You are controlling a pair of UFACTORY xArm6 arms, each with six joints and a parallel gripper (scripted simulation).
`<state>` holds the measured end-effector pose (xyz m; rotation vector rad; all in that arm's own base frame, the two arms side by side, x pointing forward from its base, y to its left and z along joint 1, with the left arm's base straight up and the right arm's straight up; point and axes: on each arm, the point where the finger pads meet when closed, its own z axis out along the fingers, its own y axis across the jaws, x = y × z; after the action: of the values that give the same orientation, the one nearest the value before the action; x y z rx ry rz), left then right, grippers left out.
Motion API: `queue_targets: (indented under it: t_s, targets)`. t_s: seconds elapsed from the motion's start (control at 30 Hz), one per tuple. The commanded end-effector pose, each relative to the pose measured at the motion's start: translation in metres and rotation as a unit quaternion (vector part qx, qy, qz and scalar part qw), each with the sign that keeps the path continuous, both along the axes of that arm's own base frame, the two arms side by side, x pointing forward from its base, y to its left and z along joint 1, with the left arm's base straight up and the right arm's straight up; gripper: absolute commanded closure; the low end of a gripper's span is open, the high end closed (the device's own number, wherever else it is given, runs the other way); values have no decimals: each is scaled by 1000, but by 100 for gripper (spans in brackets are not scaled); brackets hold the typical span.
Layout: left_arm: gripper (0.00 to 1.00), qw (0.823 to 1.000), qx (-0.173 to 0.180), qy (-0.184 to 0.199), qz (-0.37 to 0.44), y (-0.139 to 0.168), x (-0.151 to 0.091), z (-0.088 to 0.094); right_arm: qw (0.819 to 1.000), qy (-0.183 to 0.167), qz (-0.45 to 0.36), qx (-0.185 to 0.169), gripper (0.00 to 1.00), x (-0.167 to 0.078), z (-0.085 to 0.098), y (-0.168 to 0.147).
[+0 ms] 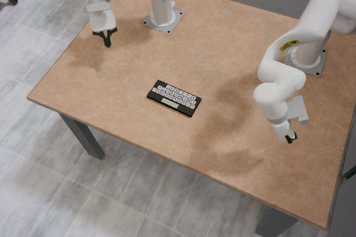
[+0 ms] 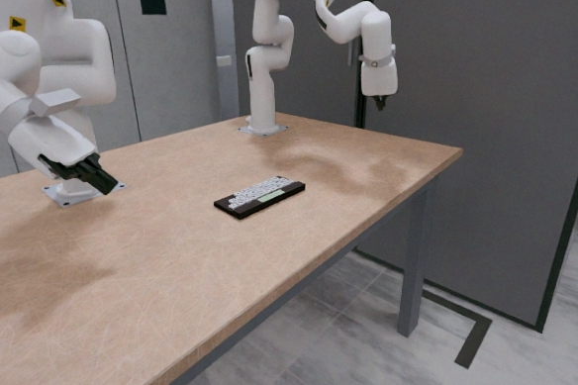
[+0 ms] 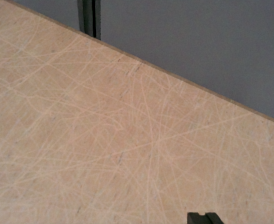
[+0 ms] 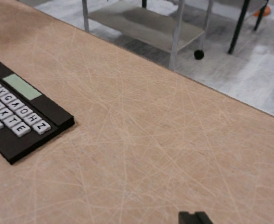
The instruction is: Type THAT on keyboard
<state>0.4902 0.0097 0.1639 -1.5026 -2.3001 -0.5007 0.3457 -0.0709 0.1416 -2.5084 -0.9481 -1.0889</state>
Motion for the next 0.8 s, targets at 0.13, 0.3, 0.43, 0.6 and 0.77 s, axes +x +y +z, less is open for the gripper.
queue_targets:
  t_s: [0.13, 0.3, 0.43, 0.6, 0.77]
  targets:
    - [99, 1000, 0, -2, 0, 0, 1, 2, 1000, -1, 0, -1, 99, 1, 1, 0]
    - [99, 1000, 0, -2, 0, 0, 1, 2, 1000, -1, 0, -1, 99, 1, 1, 0]
    - [99, 1000, 0, -2, 0, 0, 1, 2, 1000, -1, 0, -1, 99, 1, 1, 0]
    - [0, 1000, 0, -2, 0, 0, 1, 2, 1000, -1, 0, -1, 0, 1, 1, 0]
    - [0, 1000, -1, -2, 0, 1, 1, 2, 1000, -1, 0, -1, 0, 1, 1, 0]
